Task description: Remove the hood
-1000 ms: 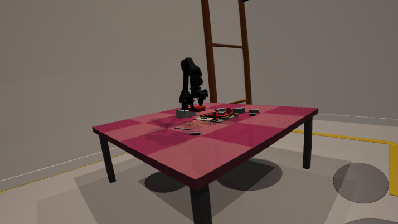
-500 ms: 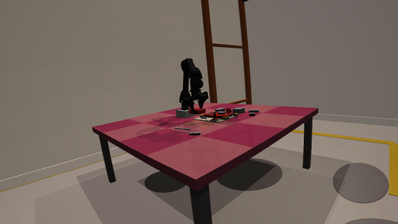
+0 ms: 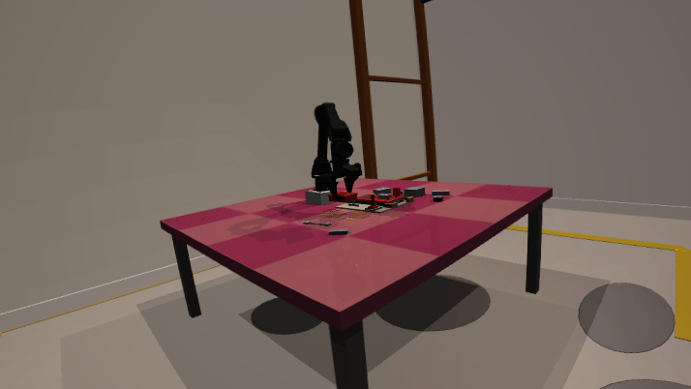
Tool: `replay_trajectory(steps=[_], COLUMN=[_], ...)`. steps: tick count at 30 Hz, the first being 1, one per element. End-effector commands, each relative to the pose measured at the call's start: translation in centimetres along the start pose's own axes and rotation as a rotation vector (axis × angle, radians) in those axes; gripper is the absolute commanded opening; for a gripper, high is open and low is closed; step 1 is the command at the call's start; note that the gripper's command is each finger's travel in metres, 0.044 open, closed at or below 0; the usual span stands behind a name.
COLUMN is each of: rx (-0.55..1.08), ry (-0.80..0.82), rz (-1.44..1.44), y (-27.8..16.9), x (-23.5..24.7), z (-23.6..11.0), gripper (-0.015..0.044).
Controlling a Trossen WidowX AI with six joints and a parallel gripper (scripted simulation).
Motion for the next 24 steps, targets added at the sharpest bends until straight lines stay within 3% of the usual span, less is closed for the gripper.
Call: replay_trajectory(steps=[1, 24], rx=[0.001, 0.001], ry=[0.004, 0.004], rz=[0.002, 0.002], y=[-0.1, -0.2], x=[0.1, 0.2], z=[0.5, 2.8], gripper=[0.0000, 0.0000])
Point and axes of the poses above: the point midway between the two fingers, 35 mm back from their tips, its own z axis out along the fingers, its own x axis across the jaws, y = z × x, the point moved 1 cm from there along -z, back along the fingers, and after that the axes turned 6 degrees about z, right-handed, at the moved point
